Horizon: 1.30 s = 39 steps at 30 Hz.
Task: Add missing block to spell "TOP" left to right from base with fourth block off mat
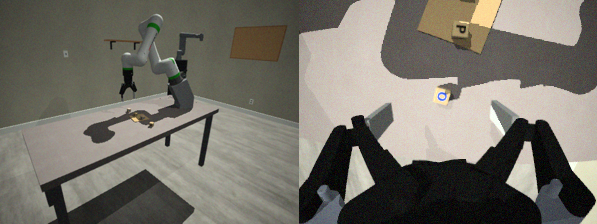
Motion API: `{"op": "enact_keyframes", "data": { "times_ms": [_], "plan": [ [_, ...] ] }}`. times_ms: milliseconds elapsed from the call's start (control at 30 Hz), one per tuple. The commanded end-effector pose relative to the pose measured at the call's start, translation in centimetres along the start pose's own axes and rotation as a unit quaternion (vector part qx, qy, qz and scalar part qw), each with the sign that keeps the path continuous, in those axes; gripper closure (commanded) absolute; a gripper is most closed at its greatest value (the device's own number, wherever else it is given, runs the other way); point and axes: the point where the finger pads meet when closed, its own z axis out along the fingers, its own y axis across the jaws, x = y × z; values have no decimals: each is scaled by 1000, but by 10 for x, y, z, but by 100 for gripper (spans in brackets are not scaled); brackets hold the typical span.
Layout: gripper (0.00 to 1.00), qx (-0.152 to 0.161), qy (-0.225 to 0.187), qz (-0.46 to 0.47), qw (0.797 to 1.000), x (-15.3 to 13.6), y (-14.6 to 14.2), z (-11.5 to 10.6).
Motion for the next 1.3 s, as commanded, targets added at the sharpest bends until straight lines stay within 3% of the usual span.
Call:
{"op": "enact_keyframes", "data": {
  "times_ms": [0, 300, 333, 1267],
  "plan": [
    [0, -1, -9, 54, 998, 0, 0, 2],
    [0, -2, -9, 142, 990, 0, 0, 5],
    [60, -2, -9, 142, 990, 0, 0, 5],
    [60, -2, -9, 142, 990, 0, 0, 5]
  ]
}}
